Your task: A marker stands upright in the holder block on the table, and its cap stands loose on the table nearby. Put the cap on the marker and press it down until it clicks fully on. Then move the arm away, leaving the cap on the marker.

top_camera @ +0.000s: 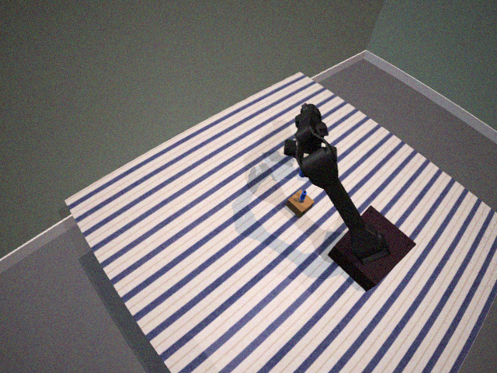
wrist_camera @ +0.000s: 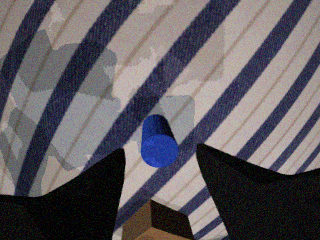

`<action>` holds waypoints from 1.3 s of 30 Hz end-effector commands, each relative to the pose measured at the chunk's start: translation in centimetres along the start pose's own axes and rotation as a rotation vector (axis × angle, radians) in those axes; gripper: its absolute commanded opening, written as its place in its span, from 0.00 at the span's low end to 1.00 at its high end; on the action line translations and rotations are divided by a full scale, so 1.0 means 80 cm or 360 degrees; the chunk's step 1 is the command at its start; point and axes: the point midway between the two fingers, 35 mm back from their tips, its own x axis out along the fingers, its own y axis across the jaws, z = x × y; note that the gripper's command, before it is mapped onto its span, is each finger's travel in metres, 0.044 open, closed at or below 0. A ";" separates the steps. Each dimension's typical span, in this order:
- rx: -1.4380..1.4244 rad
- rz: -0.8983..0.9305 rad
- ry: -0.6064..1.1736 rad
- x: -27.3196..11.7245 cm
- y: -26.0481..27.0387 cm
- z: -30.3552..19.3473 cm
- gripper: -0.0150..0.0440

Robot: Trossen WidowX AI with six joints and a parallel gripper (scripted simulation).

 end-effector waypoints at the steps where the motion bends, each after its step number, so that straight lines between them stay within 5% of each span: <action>1: 0.0008 0.0008 0.0005 0.010 0.001 -0.001 0.66; 24: 0.0008 0.0011 0.0008 0.053 0.001 -0.003 0.66; 28: 0.0008 0.0011 0.0008 0.053 0.001 -0.004 0.48; 37: 0.0008 0.0011 0.0008 0.053 0.000 -0.003 0.38; 39: 0.0008 0.0011 0.0008 0.050 0.000 -0.003 0.29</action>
